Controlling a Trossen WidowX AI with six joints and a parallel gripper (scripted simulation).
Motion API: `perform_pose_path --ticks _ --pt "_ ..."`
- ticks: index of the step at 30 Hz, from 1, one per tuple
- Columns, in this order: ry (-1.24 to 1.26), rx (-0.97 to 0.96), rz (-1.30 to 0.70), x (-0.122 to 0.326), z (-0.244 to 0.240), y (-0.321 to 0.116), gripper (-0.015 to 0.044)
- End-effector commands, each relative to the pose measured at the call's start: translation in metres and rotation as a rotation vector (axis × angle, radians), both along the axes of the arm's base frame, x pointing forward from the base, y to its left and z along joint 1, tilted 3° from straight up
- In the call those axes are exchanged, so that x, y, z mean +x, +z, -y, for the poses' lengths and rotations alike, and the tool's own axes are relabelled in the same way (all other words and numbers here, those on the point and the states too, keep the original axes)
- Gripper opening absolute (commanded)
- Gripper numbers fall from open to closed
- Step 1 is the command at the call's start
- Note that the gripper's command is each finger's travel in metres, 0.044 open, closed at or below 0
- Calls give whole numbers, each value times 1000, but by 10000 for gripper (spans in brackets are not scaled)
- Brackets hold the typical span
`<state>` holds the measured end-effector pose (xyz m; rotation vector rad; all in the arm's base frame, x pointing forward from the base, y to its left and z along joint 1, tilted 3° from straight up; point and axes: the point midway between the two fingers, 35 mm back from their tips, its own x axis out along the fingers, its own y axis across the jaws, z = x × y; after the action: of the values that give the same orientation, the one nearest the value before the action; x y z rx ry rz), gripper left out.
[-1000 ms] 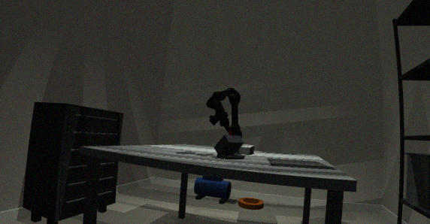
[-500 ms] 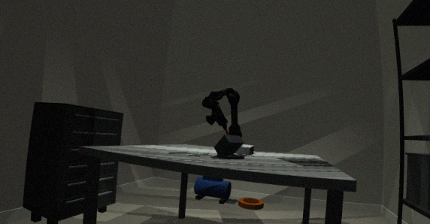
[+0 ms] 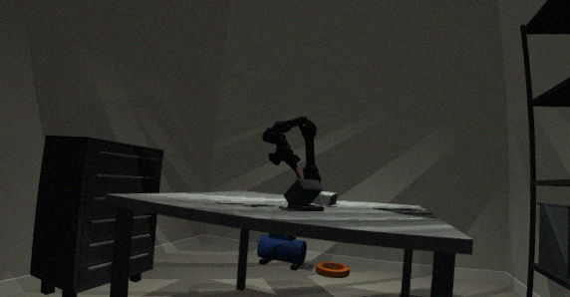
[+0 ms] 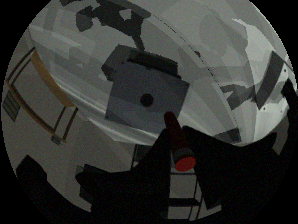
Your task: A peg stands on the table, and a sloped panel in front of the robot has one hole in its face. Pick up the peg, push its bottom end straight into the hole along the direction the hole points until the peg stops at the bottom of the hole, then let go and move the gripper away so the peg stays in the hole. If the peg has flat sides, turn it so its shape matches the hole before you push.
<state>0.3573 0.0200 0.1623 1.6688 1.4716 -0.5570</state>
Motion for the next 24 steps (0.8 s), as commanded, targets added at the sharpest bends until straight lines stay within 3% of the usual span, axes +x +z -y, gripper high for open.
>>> perform_pose_path --ticks 1,24 --pt "-32 25 -8 1 5 2 0" --pt "-140 103 -21 12 15 -2 0"
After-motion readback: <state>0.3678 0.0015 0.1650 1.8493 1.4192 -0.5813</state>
